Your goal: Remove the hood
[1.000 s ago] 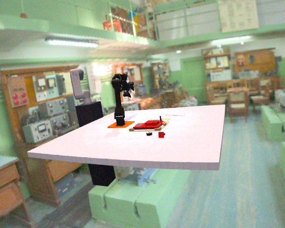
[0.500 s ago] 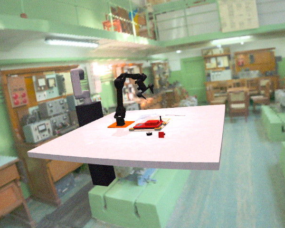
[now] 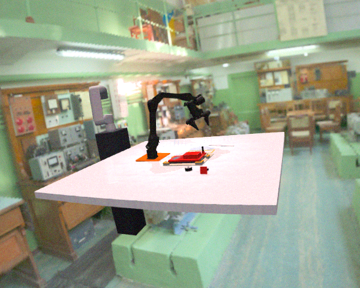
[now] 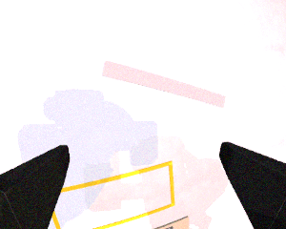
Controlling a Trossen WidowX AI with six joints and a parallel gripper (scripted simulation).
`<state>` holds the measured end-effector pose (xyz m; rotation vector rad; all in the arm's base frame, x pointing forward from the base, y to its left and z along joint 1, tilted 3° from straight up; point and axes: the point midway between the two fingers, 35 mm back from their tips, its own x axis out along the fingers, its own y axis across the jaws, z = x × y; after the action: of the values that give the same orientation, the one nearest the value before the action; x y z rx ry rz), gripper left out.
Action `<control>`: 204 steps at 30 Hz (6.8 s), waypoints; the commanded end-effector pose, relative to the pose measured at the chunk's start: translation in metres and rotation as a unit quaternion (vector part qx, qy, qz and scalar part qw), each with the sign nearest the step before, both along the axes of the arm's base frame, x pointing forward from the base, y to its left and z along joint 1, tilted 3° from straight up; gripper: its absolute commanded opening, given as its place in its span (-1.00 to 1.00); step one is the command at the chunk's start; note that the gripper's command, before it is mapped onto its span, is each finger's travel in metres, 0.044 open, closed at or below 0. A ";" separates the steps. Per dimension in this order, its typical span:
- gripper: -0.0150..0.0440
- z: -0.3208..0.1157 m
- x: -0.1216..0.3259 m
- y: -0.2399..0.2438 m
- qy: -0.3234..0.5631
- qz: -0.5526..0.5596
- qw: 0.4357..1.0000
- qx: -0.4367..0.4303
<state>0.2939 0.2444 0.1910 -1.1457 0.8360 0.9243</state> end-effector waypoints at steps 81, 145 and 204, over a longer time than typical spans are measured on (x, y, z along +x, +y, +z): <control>1.00 -0.066 0.029 -0.340 0.162 -0.660 0.728 0.090; 1.00 -0.100 0.032 -0.342 0.162 -0.661 0.728 0.090; -0.49 -0.070 0.031 -0.342 0.158 -0.663 0.727 0.089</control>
<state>0.3228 -0.0973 0.1165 0.0020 1.4854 -0.0613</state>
